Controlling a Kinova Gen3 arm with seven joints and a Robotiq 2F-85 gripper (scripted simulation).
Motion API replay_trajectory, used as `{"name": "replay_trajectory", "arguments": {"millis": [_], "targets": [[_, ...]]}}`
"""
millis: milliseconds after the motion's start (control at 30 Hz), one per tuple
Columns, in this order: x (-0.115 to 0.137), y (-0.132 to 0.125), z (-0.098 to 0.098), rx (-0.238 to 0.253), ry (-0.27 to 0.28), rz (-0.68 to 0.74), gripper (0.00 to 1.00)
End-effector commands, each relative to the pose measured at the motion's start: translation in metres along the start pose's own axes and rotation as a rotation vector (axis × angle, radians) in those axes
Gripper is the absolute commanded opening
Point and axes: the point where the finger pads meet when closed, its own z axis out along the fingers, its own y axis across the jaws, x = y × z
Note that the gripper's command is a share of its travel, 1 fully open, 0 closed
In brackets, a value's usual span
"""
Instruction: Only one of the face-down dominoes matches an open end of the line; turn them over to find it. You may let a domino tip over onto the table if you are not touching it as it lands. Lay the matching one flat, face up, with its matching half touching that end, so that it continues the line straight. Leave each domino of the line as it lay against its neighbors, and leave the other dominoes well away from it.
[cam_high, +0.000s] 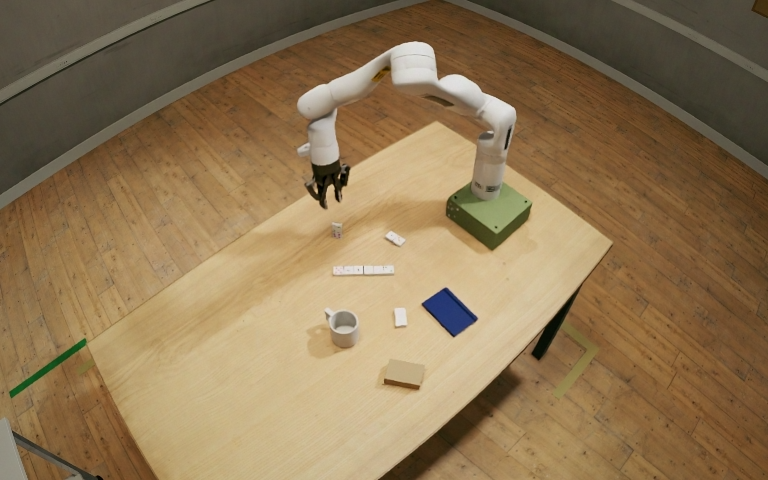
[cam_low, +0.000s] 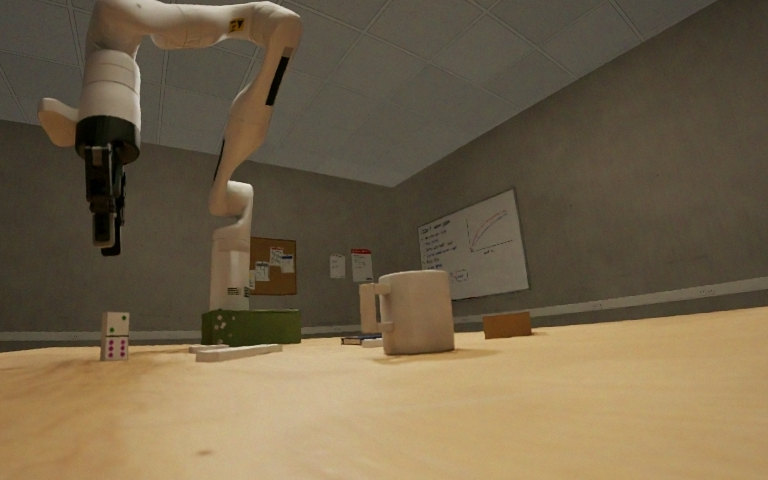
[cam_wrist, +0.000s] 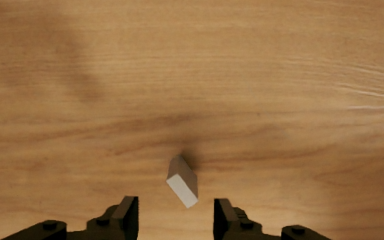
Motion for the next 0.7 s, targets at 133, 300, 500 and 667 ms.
{"name": "replay_trajectory", "arguments": {"millis": [133,300,500,667], "targets": [[0.0001,-0.0004,-0.0006,-0.006,-0.004,0.011,0.49],[0.0001,-0.0003,-0.0006,-0.008,-0.006,0.014,0.49],[0.0001,-0.0003,-0.0005,-0.012,-0.008,0.019,0.49],[0.0001,-0.0002,-0.0005,-0.013,-0.009,0.021,0.49]]}}
